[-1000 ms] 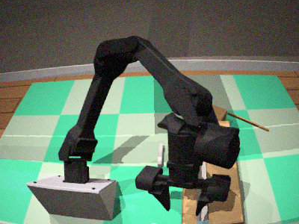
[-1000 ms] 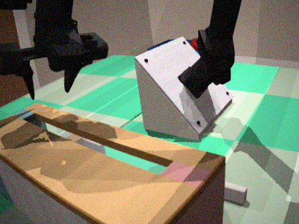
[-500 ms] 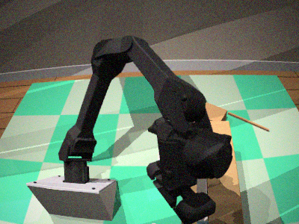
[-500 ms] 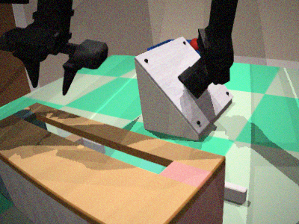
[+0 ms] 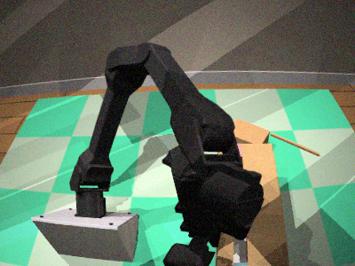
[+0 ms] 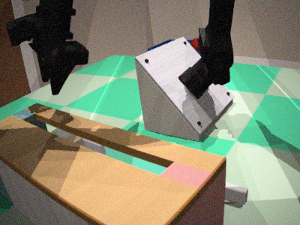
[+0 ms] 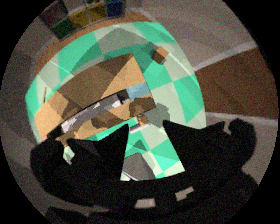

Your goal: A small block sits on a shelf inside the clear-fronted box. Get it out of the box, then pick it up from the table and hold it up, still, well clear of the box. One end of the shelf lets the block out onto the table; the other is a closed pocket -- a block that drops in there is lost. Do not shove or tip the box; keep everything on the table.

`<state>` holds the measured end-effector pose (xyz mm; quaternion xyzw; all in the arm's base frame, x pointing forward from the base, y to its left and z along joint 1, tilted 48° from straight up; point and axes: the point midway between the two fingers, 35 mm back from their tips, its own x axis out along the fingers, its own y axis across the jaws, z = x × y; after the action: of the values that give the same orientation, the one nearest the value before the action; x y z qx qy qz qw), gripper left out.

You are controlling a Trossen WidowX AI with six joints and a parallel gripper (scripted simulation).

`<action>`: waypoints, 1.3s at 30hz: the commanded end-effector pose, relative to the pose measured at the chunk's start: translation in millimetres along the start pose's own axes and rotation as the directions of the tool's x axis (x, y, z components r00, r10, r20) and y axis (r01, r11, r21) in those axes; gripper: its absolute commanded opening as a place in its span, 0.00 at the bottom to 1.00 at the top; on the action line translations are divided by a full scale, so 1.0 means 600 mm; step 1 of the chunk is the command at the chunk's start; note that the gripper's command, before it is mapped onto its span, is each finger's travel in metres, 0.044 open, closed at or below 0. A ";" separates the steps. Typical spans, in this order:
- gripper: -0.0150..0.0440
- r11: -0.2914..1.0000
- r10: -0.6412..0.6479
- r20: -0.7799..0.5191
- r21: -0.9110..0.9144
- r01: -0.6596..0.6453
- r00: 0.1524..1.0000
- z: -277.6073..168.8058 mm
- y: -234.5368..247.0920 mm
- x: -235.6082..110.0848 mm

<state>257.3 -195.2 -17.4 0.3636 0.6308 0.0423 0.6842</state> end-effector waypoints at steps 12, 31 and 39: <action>0.74 0.026 0.179 0.088 0.995 -0.094 0.980 -0.021 -0.038 0.008; 0.74 -0.810 0.262 0.165 0.573 0.124 0.951 -0.031 -0.060 0.004; 0.74 -0.938 0.283 0.188 0.258 0.231 0.940 -0.033 -0.066 0.002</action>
<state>233.5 -212.9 -29.8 0.8333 0.3523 -0.4260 -0.0020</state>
